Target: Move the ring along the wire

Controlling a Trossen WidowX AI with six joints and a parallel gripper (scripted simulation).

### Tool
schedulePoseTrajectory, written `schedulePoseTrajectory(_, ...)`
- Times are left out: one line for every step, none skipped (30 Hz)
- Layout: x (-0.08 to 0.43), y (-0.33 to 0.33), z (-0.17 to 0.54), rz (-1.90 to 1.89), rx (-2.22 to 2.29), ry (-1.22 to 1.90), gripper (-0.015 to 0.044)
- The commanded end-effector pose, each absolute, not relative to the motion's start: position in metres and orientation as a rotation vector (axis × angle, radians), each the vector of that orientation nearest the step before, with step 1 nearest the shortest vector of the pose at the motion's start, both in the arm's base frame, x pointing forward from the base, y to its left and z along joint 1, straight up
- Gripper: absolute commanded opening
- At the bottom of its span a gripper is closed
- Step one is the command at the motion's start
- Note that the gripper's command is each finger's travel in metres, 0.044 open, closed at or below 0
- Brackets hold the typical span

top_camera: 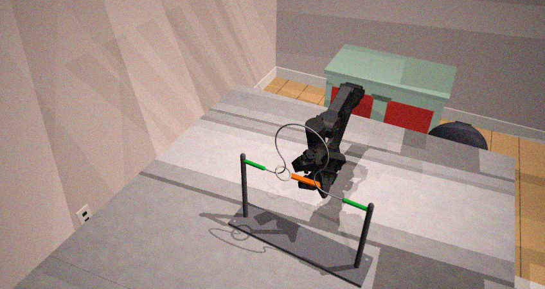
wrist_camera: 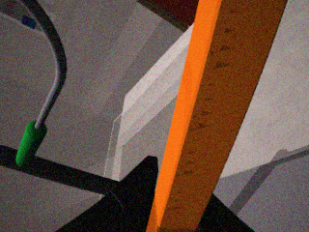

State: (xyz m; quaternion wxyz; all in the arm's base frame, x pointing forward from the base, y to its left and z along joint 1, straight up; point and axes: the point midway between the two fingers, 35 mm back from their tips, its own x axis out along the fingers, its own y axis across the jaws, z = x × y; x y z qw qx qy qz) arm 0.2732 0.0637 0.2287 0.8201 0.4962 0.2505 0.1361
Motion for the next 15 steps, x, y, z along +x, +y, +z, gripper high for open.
schedulePoseTrajectory(0.270, 0.065, 0.241, 0.324, 1.086, 0.536, -0.0150)
schedulePoseTrajectory(0.269, 0.066, 0.243, 0.333, 1.097, 0.543, -0.0150)
schedulePoseTrajectory(0.268, 0.066, 0.244, 0.337, 1.102, 0.545, -0.0150)
schedulePoseTrajectory(0.268, 0.066, 0.245, 0.341, 1.107, 0.549, -0.0150)
schedulePoseTrajectory(0.267, 0.066, 0.246, 0.346, 1.113, 0.552, -0.0150)
schedulePoseTrajectory(0.266, 0.067, 0.247, 0.353, 1.122, 0.557, -0.0150)
schedulePoseTrajectory(0.266, 0.067, 0.250, 0.362, 1.134, 0.562, -0.0150)
schedulePoseTrajectory(0.265, 0.068, 0.252, 0.371, 1.149, 0.566, -0.0150)
schedulePoseTrajectory(0.265, 0.068, 0.253, 0.374, 1.157, 0.566, -0.0150)
schedulePoseTrajectory(0.265, 0.069, 0.255, 0.378, 1.166, 0.565, -0.0150)
schedulePoseTrajectory(0.265, 0.069, 0.256, 0.382, 1.177, 0.564, -0.0150)
schedulePoseTrajectory(0.265, 0.070, 0.258, 0.385, 1.188, 0.562, -0.0150)
schedulePoseTrajectory(0.265, 0.070, 0.260, 0.388, 1.198, 0.560, -0.0150)
schedulePoseTrajectory(0.265, 0.071, 0.261, 0.392, 1.208, 0.559, -0.0150)
schedulePoseTrajectory(0.265, 0.071, 0.262, 0.394, 1.214, 0.558, -0.0150)
